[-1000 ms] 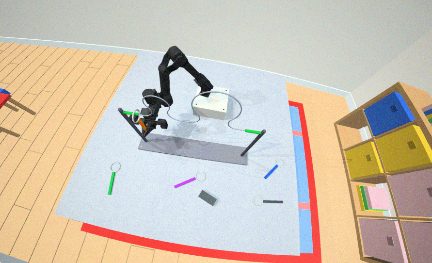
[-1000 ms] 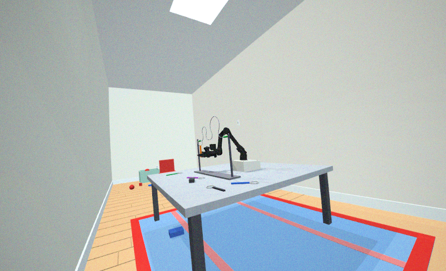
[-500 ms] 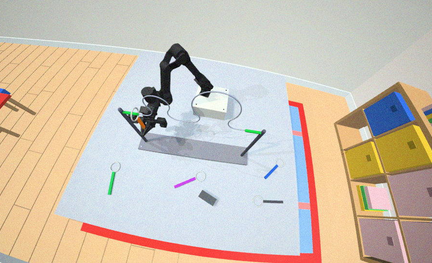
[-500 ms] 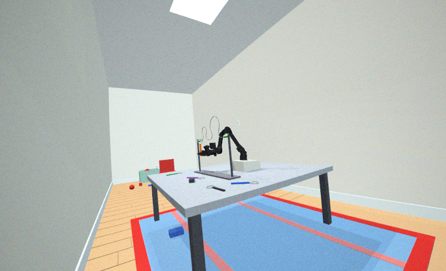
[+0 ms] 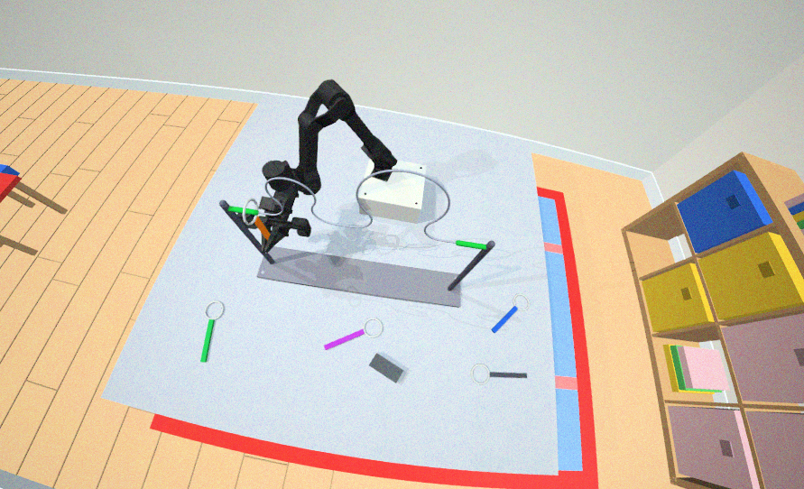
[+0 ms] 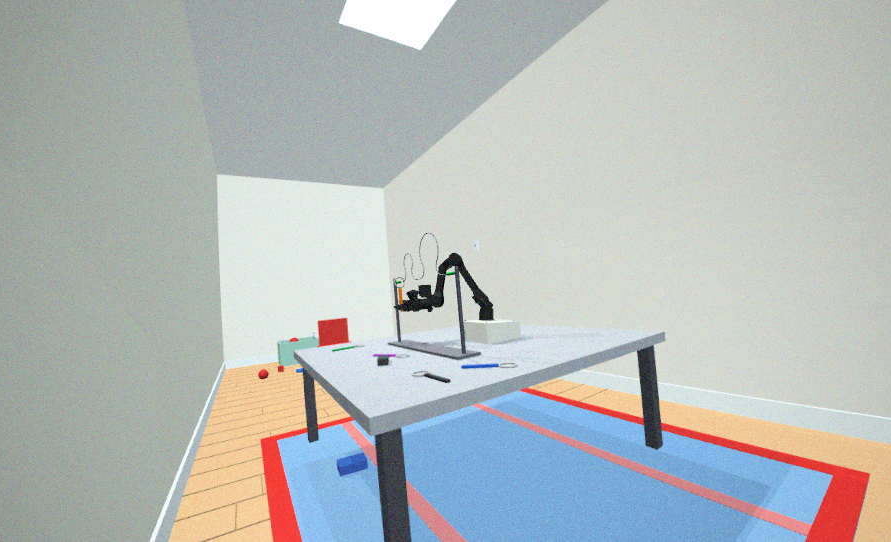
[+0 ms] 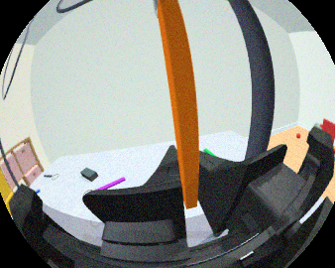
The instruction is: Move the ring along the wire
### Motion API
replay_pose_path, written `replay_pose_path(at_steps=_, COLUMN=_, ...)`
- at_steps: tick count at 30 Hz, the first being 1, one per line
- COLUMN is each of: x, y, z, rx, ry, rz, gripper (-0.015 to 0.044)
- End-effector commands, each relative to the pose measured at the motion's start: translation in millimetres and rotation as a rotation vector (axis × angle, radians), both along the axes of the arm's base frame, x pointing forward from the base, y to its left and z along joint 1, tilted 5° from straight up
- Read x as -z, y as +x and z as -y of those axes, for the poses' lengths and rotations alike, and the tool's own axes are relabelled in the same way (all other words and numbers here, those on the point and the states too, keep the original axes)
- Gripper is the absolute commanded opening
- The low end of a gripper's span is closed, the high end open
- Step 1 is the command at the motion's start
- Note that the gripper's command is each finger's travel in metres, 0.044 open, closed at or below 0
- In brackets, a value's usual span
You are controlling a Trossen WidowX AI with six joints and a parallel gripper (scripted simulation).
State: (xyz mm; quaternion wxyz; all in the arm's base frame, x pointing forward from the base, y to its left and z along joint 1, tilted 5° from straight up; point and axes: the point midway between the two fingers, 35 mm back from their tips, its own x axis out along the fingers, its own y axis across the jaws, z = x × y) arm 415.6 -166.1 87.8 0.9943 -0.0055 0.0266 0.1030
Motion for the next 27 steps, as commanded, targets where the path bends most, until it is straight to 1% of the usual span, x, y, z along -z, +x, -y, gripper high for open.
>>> replay_pose_path(at_steps=1, x=-1, y=0, z=0, rx=-0.001, ry=0.003, rz=0.001, gripper=-0.0150)
replay_pose_path(at_steps=27, x=-1, y=-5, z=-24, rx=-0.003, ry=0.013, rz=-0.002, gripper=-0.0150)
